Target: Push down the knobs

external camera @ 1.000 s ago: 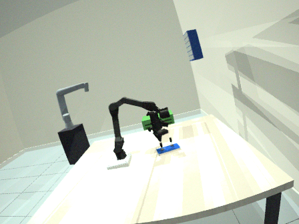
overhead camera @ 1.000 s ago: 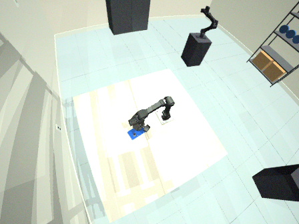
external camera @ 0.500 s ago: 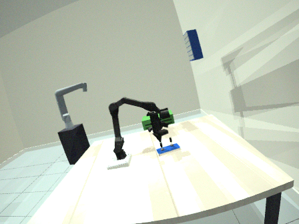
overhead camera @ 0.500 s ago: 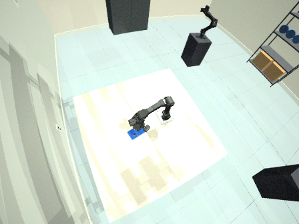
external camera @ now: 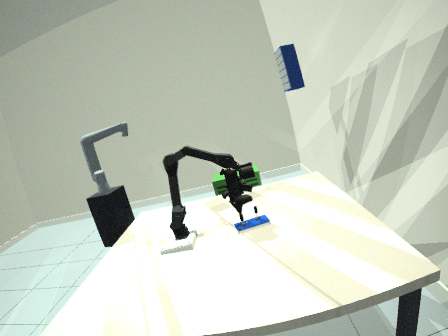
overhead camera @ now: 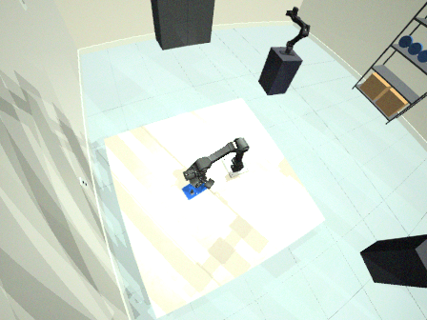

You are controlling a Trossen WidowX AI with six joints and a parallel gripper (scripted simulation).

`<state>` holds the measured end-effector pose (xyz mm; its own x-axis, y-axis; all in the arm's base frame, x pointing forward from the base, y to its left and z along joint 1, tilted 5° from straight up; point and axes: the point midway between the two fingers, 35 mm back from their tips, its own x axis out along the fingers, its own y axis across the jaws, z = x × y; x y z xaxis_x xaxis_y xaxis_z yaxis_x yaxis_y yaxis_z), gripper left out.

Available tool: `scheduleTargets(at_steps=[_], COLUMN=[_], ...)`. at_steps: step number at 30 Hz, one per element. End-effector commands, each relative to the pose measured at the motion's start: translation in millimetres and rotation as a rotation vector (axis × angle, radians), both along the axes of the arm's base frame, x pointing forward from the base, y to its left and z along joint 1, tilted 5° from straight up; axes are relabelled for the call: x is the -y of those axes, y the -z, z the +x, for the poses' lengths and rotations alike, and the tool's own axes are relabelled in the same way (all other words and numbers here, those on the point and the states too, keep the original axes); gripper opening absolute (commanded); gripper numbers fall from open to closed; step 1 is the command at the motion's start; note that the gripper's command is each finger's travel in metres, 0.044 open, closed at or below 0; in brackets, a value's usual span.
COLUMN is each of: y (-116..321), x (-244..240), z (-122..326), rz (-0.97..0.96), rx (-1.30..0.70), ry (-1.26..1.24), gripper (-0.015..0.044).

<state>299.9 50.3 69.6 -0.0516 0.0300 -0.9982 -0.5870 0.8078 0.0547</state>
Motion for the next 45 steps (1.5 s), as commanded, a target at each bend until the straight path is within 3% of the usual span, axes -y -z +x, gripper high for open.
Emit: scheduleTargets(at_steps=[1,45], y=[2.0,9.6], x=[0.6,0.4], z=[0.2,-0.3], rz=[-0.005,-0.005], rx=[0.001,0.001], ry=[-0.005,-0.005], gripper=[0.0,0.0])
